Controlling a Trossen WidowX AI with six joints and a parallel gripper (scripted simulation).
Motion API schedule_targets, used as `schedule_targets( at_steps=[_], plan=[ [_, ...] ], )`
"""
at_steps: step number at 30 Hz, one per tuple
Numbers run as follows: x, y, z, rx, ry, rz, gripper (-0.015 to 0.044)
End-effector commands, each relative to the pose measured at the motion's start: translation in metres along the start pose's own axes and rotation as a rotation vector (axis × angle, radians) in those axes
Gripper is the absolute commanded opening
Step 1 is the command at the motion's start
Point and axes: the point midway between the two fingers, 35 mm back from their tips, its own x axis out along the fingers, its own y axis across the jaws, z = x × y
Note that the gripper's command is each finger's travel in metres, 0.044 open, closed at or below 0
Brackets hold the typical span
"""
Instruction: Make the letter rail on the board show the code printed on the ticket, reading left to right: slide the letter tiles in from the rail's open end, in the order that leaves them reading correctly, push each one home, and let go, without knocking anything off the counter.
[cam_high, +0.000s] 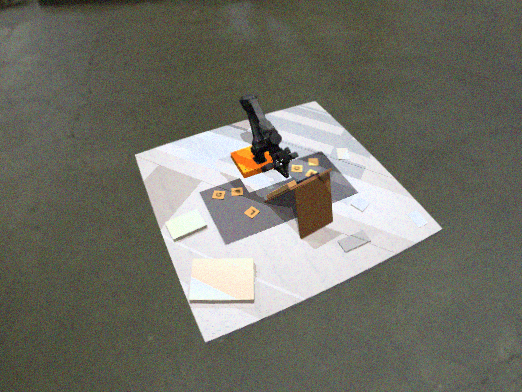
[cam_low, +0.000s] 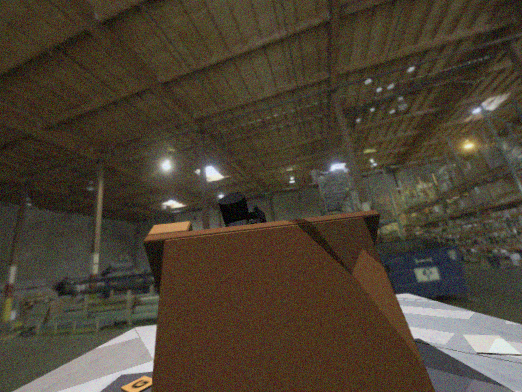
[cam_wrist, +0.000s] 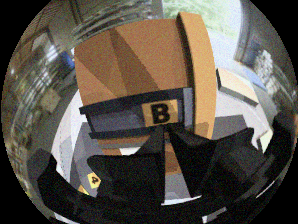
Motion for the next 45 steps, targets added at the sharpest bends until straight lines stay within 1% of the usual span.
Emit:
schedule_targets(
  at_steps=[1, 6, 8, 22, 24, 45],
  plan=[
    [0.000, 0.000, 0.000, 0.000, 0.000, 0.000, 0.0000],
    [0.000, 0.000, 0.000, 0.000, 0.000, 0.000, 0.0000],
    [0.001, 0.001, 0.002, 0.004, 0.028, 0.004, 0.0000],
    [0.018, 0.032, 0.024, 0.008, 0.621, 0.010, 0.0000],
    [0.018, 0.035, 0.025, 0.000, 0.677, 0.004, 0.0000],
    [0.027, 0.036, 0.024, -0.001, 0.683, 0.003, 0.0000]
  ],
)
